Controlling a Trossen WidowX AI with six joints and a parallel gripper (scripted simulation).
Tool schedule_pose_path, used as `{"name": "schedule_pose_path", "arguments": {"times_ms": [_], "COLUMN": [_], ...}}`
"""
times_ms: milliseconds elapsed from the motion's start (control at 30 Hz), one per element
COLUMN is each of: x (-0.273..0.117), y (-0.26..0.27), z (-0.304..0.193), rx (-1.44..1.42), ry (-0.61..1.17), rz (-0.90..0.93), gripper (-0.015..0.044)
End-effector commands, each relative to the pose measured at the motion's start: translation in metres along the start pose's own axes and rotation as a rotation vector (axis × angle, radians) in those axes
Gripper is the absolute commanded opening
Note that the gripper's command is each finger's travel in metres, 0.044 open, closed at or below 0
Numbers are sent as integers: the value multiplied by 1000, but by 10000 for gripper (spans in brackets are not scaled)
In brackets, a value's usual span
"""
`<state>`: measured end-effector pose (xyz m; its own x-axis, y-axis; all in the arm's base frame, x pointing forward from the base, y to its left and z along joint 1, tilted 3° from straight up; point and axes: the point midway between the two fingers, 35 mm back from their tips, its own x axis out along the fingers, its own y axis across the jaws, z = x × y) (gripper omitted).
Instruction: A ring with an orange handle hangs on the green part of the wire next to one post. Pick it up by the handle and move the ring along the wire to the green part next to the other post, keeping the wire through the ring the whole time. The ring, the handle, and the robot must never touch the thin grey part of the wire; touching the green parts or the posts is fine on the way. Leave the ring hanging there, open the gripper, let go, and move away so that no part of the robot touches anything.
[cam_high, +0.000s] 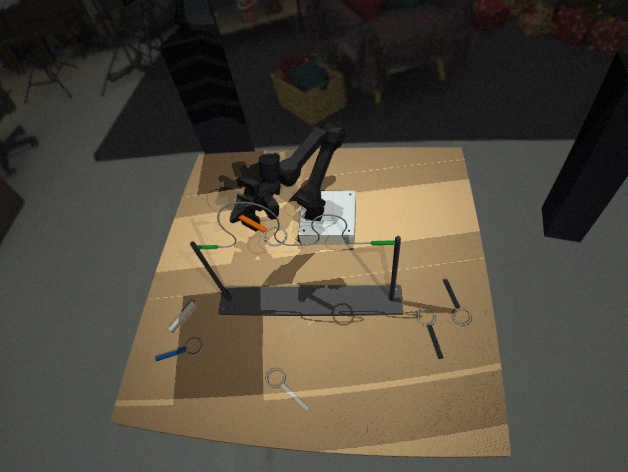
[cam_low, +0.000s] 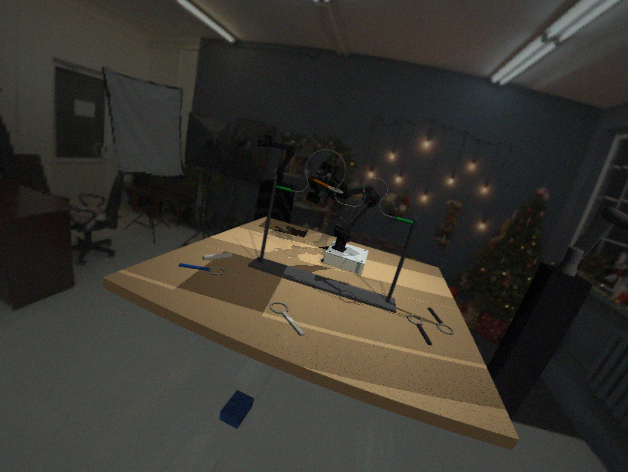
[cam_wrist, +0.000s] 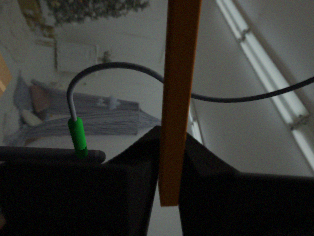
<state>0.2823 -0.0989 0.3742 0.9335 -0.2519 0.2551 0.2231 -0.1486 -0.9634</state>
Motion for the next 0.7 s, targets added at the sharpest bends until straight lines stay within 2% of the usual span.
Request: {"name": "schedule_pose_path", "arguments": {"times_ms": [0, 667], "x": [-3, -24], "y": [16, 82], "z": [0, 21], "rx": [86, 503], "ry": [17, 73], "rz": [49, 284], "gripper": [-150, -150]}}
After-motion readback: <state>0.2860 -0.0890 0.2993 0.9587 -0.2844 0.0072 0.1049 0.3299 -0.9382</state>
